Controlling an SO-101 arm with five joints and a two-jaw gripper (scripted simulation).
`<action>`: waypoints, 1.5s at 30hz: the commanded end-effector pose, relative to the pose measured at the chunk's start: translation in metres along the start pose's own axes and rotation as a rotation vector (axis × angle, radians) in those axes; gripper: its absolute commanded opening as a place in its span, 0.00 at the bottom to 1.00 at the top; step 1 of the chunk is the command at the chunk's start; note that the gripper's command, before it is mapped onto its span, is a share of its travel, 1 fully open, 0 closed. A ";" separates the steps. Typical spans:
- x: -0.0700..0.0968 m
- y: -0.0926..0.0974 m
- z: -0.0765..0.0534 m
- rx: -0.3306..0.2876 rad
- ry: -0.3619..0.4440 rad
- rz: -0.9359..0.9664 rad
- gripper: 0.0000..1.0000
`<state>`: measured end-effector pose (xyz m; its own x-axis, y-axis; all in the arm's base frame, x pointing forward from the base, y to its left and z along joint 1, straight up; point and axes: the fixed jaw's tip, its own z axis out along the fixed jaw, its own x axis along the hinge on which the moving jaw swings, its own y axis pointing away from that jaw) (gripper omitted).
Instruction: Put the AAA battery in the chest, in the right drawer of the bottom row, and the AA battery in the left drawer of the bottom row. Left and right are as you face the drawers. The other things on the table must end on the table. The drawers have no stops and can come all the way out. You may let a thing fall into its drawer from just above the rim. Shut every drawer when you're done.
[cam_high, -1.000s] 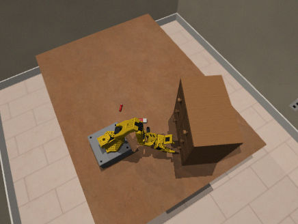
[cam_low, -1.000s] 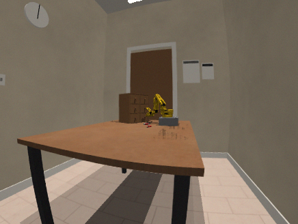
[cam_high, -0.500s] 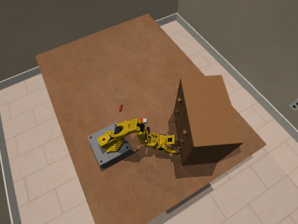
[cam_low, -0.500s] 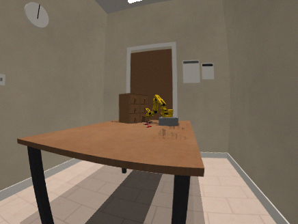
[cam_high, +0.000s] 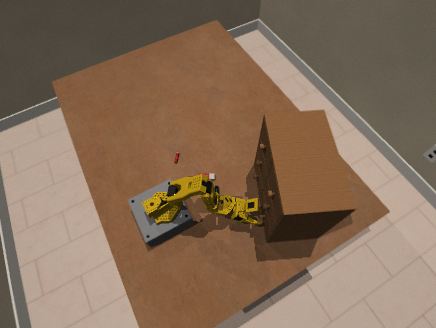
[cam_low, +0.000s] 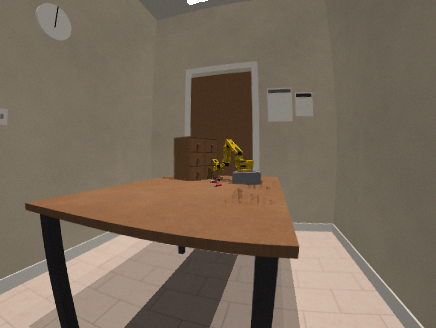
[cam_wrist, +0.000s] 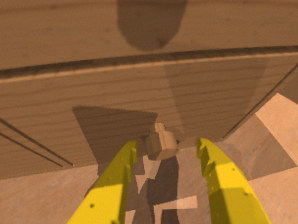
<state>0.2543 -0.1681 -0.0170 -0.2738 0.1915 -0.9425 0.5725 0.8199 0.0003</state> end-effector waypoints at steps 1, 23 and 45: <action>0.001 0.003 0.002 -0.009 0.004 0.004 0.21; 0.004 0.005 0.003 -0.015 0.004 0.002 0.21; 0.006 0.006 0.003 -0.018 0.004 0.001 0.21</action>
<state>0.2564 -0.1661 -0.0232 -0.2841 0.1948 -0.9388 0.5648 0.8252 0.0003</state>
